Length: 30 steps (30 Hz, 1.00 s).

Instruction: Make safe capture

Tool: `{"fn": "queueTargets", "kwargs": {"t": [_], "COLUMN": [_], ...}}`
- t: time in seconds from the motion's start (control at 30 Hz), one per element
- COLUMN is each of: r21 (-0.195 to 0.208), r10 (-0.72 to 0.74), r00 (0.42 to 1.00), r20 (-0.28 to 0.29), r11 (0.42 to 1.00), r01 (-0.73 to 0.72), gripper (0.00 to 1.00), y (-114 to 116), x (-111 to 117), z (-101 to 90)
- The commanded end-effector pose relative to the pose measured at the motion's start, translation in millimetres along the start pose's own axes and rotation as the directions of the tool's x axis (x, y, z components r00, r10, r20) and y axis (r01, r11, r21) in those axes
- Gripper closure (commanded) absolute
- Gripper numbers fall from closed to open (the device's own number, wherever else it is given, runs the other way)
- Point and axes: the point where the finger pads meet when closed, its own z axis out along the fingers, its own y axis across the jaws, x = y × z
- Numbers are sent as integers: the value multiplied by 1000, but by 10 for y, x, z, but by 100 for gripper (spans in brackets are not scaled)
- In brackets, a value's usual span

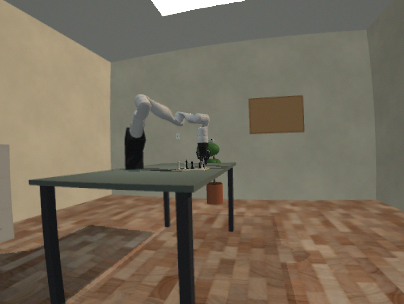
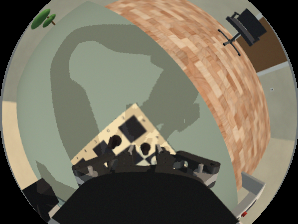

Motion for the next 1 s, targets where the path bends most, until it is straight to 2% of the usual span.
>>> {"fn": "queueTargets", "kwargs": {"t": [0.0,0.27,0.97], "r21": [0,0,0], "r10": [0,0,0], "r00": [1000,1000,1000], "r20": [3,3,3], "r11": [1000,1000,1000], "r01": [0,0,0], "gripper": [66,66,66], "y": [1,1,1], "x": [-10,-10,-10], "z": [51,137,140]}}
